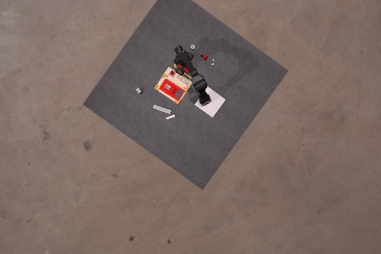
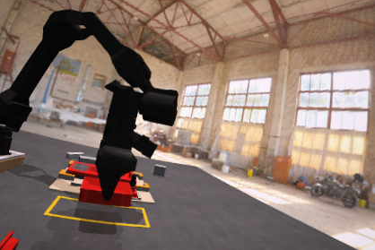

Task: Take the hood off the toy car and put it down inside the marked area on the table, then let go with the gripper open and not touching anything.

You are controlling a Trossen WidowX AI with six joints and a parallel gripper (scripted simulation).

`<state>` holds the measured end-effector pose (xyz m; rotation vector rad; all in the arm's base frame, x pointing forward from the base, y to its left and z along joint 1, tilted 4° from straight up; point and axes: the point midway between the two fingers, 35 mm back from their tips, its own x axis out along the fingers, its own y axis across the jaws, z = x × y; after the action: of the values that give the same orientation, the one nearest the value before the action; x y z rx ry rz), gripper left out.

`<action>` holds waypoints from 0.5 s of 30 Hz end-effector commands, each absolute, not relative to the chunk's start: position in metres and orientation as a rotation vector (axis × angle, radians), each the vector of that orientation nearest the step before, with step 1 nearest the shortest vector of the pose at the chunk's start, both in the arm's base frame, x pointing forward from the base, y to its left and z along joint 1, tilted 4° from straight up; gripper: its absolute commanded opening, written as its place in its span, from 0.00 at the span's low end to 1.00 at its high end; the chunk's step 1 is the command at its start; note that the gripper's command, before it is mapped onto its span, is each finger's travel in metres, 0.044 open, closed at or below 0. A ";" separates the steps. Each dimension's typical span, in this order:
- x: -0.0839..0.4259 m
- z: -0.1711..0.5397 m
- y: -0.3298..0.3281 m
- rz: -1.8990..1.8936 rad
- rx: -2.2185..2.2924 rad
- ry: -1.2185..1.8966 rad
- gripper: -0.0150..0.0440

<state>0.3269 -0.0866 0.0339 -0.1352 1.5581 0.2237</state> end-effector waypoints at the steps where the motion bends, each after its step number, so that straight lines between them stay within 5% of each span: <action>1: 0.325 0.028 -0.086 0.222 -0.134 1.565 0.25; 15: 0.323 0.020 -0.085 0.222 -0.134 1.565 0.25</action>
<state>0.3249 -0.0854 0.0222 -0.1358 1.5602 0.2258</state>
